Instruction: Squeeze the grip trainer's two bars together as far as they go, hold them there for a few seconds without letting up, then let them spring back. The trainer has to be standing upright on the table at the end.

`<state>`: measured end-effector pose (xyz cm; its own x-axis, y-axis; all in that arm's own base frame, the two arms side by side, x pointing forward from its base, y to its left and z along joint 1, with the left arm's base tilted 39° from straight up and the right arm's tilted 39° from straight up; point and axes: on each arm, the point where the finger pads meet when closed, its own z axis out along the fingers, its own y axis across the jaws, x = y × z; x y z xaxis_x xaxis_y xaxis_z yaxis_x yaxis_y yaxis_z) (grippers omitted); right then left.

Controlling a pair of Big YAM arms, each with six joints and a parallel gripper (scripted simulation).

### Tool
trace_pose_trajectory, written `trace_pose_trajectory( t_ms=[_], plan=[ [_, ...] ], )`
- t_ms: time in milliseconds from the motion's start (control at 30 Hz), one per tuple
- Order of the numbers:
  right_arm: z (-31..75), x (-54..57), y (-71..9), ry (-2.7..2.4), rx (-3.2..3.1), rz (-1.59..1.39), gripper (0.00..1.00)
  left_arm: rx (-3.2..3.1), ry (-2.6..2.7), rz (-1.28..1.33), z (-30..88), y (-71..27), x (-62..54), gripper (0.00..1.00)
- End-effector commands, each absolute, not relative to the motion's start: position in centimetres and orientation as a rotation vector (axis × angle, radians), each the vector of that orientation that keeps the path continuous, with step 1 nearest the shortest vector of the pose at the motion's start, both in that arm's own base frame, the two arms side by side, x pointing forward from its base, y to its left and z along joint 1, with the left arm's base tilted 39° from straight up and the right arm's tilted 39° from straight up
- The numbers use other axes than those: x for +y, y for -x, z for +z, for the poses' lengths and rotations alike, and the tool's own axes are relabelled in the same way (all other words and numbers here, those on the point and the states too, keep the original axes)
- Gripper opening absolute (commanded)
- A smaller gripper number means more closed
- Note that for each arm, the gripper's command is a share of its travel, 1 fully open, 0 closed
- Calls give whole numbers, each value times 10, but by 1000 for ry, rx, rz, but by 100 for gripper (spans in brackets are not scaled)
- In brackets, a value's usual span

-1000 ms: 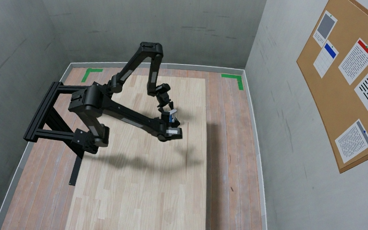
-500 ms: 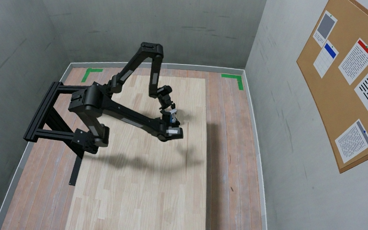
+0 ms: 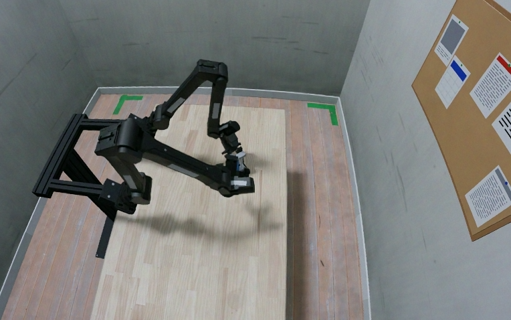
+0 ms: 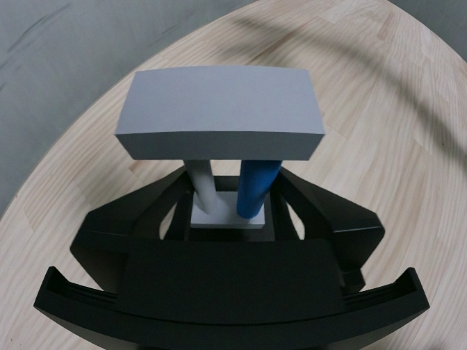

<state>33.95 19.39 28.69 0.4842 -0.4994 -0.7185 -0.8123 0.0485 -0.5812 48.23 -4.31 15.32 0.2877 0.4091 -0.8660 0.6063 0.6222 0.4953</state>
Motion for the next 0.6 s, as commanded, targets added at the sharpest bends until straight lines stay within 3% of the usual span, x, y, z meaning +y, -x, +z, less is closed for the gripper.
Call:
trace_pose_trajectory(
  t_ms=[0,67,167,200,300,367,400,567],
  plan=[
    [308,197,-350,1592,1129,321,100,1315,-965,-160,160,-483,-46,39],
    [308,197,-350,1592,1129,321,100,1321,-959,-159,159,-482,-43,36],
    [308,197,-350,1592,1129,321,100,1320,-960,-158,159,-482,-43,2],
    [308,197,-350,1592,1129,321,100,1321,-958,-158,159,-482,-42,0],
    [308,197,-350,1592,1129,321,100,1320,-957,-154,159,-482,-40,0],
    [308,197,-350,1592,1129,321,100,1328,-945,-164,163,-483,-37,23],
    [308,197,-350,1592,1129,321,100,1321,-953,-165,167,-483,-36,28],
    [308,197,-350,1592,1129,321,100,1323,-955,-163,166,-483,-36,28]
  ],
)
